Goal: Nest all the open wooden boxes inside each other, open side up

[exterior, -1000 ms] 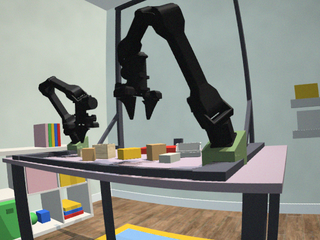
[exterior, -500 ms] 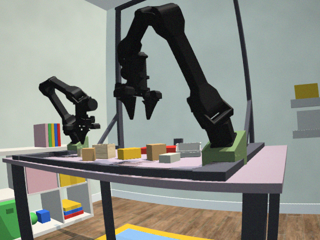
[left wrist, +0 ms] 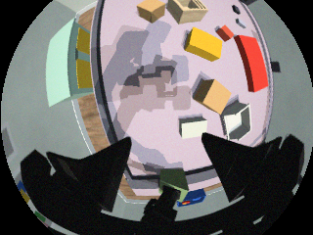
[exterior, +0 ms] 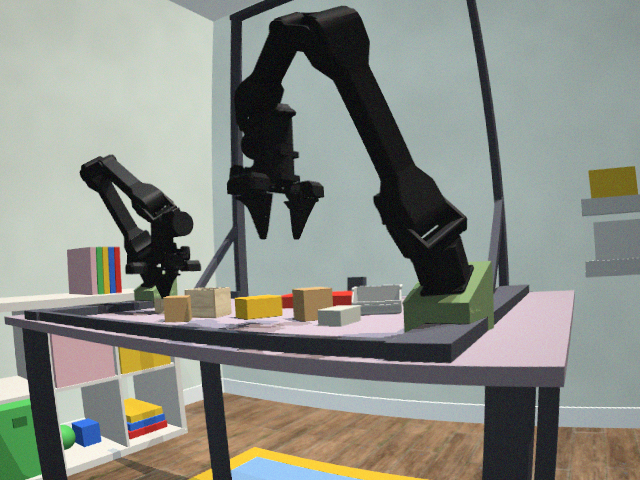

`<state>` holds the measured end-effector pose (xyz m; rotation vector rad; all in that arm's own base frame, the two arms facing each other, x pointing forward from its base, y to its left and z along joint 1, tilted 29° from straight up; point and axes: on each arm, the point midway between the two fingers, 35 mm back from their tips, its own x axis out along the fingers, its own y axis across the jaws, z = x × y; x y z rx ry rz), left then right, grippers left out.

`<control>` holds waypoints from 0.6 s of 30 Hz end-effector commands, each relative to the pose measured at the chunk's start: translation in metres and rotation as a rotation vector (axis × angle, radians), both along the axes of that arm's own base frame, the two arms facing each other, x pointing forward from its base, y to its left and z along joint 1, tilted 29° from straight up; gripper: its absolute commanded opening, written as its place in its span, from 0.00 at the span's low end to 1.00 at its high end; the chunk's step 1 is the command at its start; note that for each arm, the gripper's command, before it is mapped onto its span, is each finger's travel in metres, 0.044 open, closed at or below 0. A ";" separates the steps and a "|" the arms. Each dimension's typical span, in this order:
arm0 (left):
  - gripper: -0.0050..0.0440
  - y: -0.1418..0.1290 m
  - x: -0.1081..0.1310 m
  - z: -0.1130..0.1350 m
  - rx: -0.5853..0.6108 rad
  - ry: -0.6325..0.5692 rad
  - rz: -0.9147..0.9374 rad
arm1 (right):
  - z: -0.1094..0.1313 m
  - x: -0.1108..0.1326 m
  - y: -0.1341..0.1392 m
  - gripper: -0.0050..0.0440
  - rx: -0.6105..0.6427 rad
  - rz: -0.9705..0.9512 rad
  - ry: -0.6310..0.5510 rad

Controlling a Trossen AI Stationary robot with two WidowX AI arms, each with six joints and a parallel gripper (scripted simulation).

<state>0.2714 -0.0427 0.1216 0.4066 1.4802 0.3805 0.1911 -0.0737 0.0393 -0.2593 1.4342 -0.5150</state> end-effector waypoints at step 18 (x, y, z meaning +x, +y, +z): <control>0.92 -0.001 0.001 0.004 -0.007 -0.016 -0.001 | -0.002 0.005 -0.003 0.47 -0.003 0.005 -0.017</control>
